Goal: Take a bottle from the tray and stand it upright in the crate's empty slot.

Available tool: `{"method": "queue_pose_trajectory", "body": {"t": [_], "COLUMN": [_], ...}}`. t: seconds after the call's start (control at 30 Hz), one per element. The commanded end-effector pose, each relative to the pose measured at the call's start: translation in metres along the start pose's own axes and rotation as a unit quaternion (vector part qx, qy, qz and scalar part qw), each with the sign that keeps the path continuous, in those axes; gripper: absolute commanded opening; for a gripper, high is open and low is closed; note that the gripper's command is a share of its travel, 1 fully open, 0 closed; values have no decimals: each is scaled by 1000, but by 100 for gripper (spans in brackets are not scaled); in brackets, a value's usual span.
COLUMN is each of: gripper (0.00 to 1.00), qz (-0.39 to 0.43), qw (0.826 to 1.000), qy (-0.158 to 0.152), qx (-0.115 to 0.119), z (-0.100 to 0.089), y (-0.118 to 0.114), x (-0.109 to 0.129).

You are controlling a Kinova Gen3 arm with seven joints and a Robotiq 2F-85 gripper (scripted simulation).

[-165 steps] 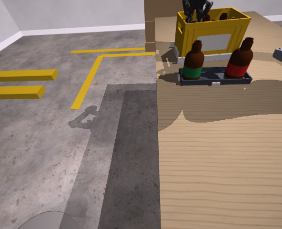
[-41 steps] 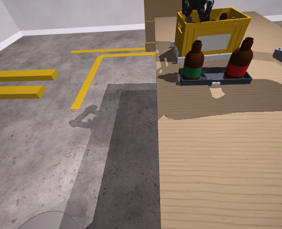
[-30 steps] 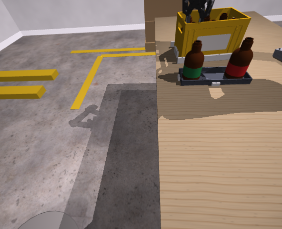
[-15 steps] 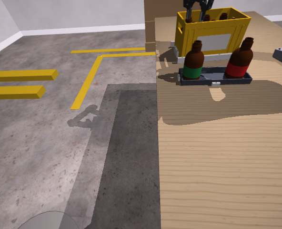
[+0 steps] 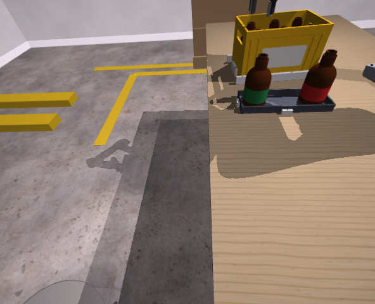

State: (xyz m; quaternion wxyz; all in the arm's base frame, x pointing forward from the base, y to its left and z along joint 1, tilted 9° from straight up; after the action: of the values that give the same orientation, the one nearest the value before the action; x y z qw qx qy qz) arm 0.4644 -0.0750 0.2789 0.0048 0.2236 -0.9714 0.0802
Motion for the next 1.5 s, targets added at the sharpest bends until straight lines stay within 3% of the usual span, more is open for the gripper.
{"method": "queue_pose_trajectory", "body": {"t": [0.0, 0.33, 0.73, 0.77, 1.47], "gripper": [64, 64, 64, 0, 0], "qz": [1, 1, 1, 1, 1], "qw": [1000, 1000, 1000, 1000, 1000], "qy": [-2, -2, -2, -2, -2], "qx": [3, 3, 3, 3, 3], "z": [-6, -20, -23, -23, -23], "y": [-1, -1, -1, -1, -1], "x": [0, 0, 0, 0, 0]}}
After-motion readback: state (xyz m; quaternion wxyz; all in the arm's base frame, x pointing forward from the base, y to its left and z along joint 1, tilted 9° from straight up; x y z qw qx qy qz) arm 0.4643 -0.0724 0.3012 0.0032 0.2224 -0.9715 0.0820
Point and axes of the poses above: the point where the finger pads meet when closed, its own z axis out along the fingers, its own y axis across the jaws, x = y × z, the point moved 7 cm from there along -z, back along the fingers, and after that the axes turned 12 degrees about z, right-handed, at the moved point
